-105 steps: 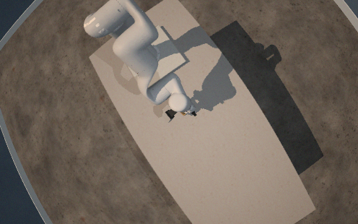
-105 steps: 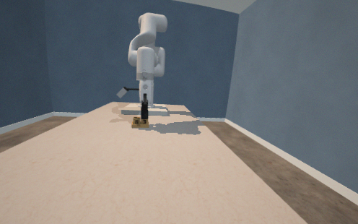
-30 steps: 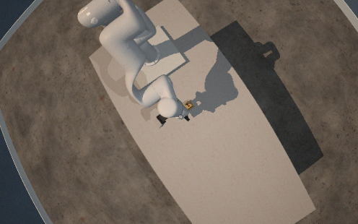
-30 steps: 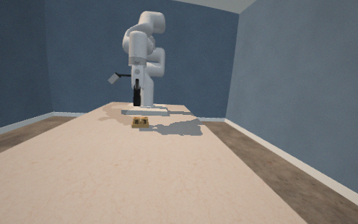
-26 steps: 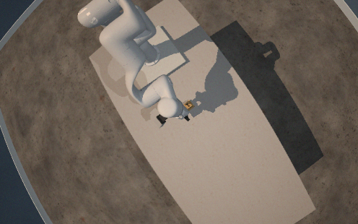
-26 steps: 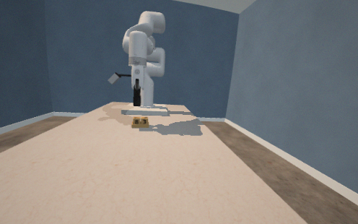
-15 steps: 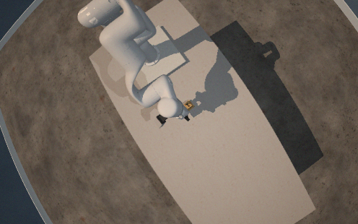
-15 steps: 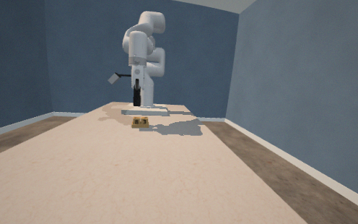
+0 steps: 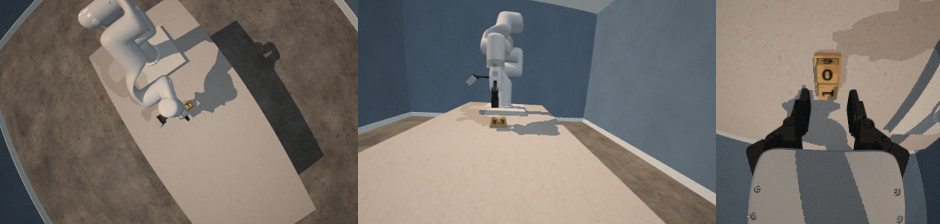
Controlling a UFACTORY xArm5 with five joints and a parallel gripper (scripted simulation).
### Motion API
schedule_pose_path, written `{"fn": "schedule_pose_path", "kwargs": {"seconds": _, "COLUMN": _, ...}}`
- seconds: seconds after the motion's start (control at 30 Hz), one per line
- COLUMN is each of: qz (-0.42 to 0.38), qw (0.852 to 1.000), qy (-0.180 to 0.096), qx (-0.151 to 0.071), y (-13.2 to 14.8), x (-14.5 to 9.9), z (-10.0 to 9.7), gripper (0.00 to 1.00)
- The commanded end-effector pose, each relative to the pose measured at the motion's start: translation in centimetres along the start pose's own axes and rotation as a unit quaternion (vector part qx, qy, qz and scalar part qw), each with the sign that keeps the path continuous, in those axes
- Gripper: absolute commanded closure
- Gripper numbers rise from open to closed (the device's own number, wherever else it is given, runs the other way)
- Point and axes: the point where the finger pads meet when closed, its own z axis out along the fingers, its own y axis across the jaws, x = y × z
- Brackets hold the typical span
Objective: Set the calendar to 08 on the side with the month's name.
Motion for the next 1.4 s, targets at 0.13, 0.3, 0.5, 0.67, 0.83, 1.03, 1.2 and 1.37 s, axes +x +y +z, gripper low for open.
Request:
{"fn": "schedule_pose_path", "kwargs": {"seconds": 0.13, "qz": 0.000, "qw": 1.000, "qy": 0.000, "qx": 0.002, "y": -0.2, "x": 0.1, "z": 1.0, "gripper": 0.51}}
{"fn": "schedule_pose_path", "kwargs": {"seconds": 0.3, "qz": 0.000, "qw": 1.000, "qy": 0.000, "qx": 0.002, "y": -0.2, "x": 0.1, "z": 1.5, "gripper": 0.51}}
{"fn": "schedule_pose_path", "kwargs": {"seconds": 0.5, "qz": 0.000, "qw": 1.000, "qy": 0.000, "qx": 0.002, "y": -0.2, "x": 0.1, "z": 2.4, "gripper": 0.51}}
{"fn": "schedule_pose_path", "kwargs": {"seconds": 0.67, "qz": 0.000, "qw": 1.000, "qy": 0.000, "qx": 0.002, "y": -0.2, "x": 0.1, "z": 3.2, "gripper": 0.51}}
{"fn": "schedule_pose_path", "kwargs": {"seconds": 0.83, "qz": 0.000, "qw": 1.000, "qy": 0.000, "qx": 0.002, "y": -0.3, "x": 0.1, "z": 3.5, "gripper": 0.51}}
{"fn": "schedule_pose_path", "kwargs": {"seconds": 1.03, "qz": 0.000, "qw": 1.000, "qy": 0.000, "qx": 0.002, "y": -0.3, "x": 0.1, "z": 4.1, "gripper": 0.51}}
{"fn": "schedule_pose_path", "kwargs": {"seconds": 1.2, "qz": 0.000, "qw": 1.000, "qy": 0.000, "qx": 0.002, "y": -0.3, "x": 0.2, "z": 4.3, "gripper": 0.51}}
{"fn": "schedule_pose_path", "kwargs": {"seconds": 1.37, "qz": 0.000, "qw": 1.000, "qy": 0.000, "qx": 0.002, "y": -0.3, "x": 0.2, "z": 4.4, "gripper": 0.51}}
